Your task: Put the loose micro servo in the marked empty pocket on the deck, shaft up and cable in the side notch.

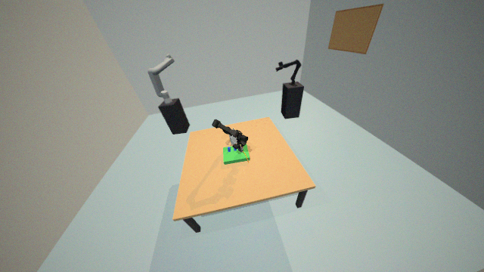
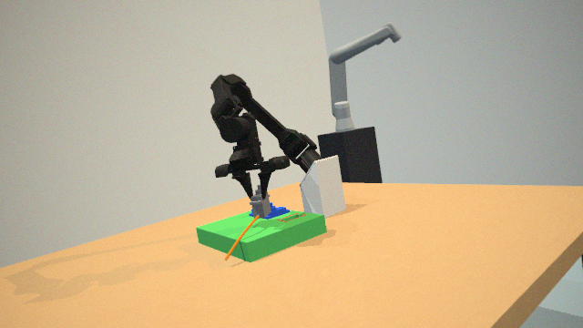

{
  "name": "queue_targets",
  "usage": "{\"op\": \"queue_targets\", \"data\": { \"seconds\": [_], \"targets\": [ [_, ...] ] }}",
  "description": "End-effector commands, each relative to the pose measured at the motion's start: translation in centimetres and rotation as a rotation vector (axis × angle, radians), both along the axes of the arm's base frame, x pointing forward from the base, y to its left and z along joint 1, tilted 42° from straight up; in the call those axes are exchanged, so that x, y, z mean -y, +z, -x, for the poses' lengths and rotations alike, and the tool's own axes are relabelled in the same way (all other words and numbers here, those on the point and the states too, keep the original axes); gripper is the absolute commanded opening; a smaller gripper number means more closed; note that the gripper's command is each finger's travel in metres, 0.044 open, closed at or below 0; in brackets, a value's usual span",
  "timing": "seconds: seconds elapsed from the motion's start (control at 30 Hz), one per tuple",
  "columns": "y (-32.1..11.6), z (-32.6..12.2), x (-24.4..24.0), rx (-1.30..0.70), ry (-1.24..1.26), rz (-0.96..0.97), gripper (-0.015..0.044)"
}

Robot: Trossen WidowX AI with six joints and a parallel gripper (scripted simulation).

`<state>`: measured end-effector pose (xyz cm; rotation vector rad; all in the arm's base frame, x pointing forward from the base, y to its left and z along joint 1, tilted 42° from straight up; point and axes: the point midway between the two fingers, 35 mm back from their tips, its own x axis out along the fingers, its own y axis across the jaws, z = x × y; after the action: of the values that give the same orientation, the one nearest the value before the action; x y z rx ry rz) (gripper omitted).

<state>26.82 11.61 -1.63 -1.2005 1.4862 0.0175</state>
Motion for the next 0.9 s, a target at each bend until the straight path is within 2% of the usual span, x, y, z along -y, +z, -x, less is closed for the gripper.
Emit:
{"op": "queue_targets", "data": {
  "seconds": [0.0, 0.87],
  "targets": [
    [-0.07, -0.13, -0.52, -0.011, 0.022, -0.004, 0.0000],
    [-0.07, -0.13, -0.52, -0.572, 0.673, 0.168, 0.0000]
  ]
}}
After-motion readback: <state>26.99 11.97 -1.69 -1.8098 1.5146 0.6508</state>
